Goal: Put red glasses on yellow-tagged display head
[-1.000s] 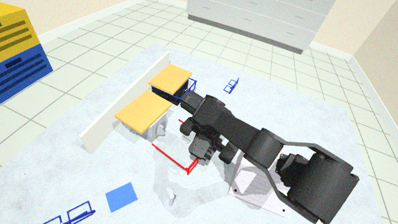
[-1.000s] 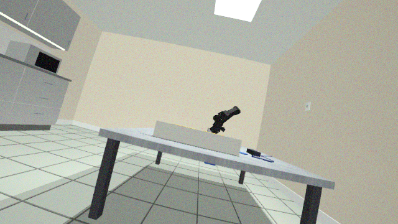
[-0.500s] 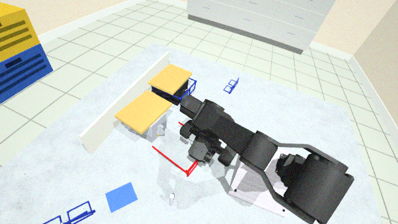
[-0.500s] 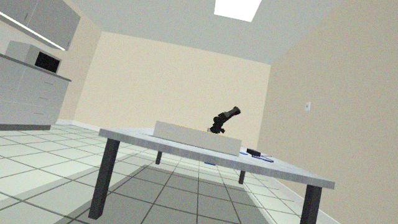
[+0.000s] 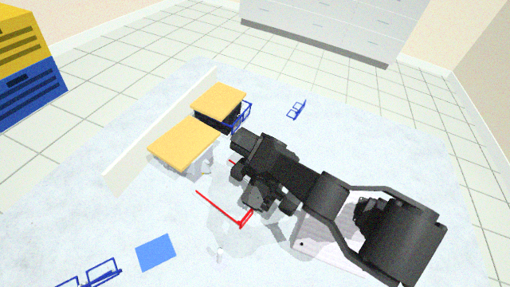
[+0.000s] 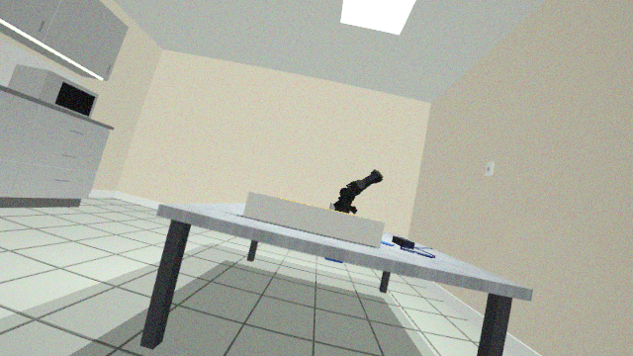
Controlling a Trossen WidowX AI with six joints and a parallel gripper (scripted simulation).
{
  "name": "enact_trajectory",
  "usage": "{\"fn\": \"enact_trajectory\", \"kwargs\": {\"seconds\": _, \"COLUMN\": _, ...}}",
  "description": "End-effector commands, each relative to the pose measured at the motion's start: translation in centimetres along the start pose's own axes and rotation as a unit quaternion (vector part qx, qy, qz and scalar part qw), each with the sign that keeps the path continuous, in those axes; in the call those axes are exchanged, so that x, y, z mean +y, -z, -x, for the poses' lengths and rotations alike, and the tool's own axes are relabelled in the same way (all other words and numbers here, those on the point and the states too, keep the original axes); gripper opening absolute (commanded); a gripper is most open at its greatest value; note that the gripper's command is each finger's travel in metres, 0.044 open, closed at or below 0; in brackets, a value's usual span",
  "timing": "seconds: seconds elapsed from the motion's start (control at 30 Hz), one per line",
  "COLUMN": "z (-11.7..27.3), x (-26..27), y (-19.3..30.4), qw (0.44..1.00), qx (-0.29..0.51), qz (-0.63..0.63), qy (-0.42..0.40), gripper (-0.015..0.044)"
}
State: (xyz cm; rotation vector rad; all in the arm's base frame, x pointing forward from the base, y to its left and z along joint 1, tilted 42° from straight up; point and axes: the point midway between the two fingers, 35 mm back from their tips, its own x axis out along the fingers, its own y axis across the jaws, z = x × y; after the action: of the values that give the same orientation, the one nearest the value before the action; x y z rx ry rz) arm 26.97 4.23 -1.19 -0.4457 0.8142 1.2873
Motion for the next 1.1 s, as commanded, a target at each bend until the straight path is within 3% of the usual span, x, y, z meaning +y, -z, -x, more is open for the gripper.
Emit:
{"fn": "enact_trajectory", "kwargs": {"seconds": 0.0, "z": -0.47, "x": 0.18, "y": -0.07, "qw": 1.000, "qx": -0.003, "qz": -0.002, "qy": -0.001, "gripper": 0.0000}}
{"fn": "enact_trajectory", "kwargs": {"seconds": 0.13, "z": -0.75, "x": 0.24, "y": -0.09, "qw": 1.000, "qx": -0.004, "qz": -0.002, "qy": -0.001, "gripper": 0.0000}}
{"fn": "enact_trajectory", "kwargs": {"seconds": 0.27, "z": -0.43, "x": 0.09, "y": -0.03, "qw": 1.000, "qx": -0.001, "qz": 0.000, "qy": 0.000, "gripper": 0.0105}}
{"fn": "enact_trajectory", "kwargs": {"seconds": 1.07, "z": 0.07, "x": -0.53, "y": -0.06, "qw": 1.000, "qx": -0.002, "qz": -0.001, "qy": -0.001, "gripper": 0.0107}}
